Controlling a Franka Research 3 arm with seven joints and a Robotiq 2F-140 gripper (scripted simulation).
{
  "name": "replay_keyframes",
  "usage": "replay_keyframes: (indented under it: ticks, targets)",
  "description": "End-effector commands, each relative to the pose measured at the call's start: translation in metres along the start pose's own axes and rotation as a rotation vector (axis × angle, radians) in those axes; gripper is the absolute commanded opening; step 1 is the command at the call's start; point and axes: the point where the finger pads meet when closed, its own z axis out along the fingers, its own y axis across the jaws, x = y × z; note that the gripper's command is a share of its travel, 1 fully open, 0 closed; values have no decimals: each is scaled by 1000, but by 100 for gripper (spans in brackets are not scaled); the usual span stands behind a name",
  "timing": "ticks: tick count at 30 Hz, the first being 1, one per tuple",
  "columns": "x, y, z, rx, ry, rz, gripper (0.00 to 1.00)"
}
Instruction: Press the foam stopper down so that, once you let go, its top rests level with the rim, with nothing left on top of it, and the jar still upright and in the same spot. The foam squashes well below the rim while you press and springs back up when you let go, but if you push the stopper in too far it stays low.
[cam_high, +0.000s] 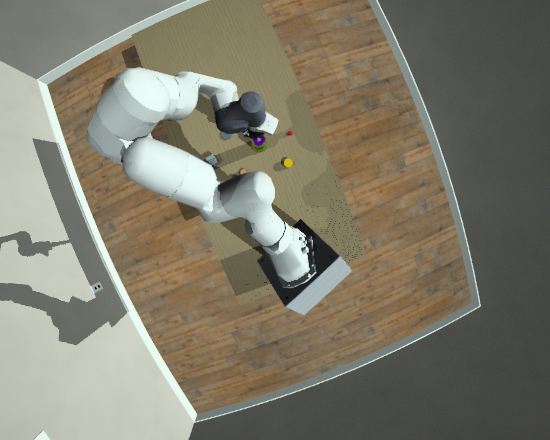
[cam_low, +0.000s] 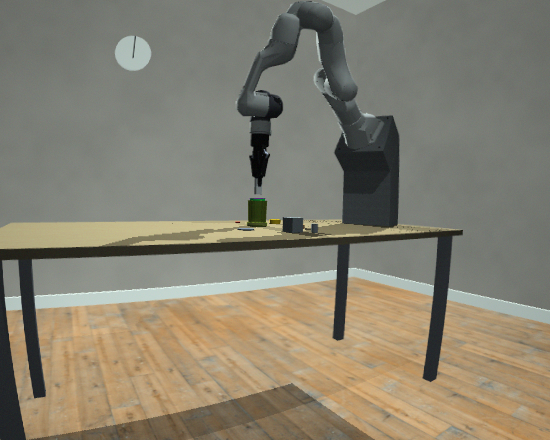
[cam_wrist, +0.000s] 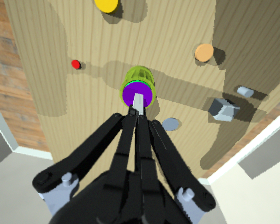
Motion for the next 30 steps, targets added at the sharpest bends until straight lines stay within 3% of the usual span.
replay_keyframes:
  ticks: [1,9,30]
  targets:
    - [-1,0,-10,-6,4,29,0]
    - [-1,-1,-22,-6,4,29,0]
    - [-1,-1,-23,-6,4,29,0]
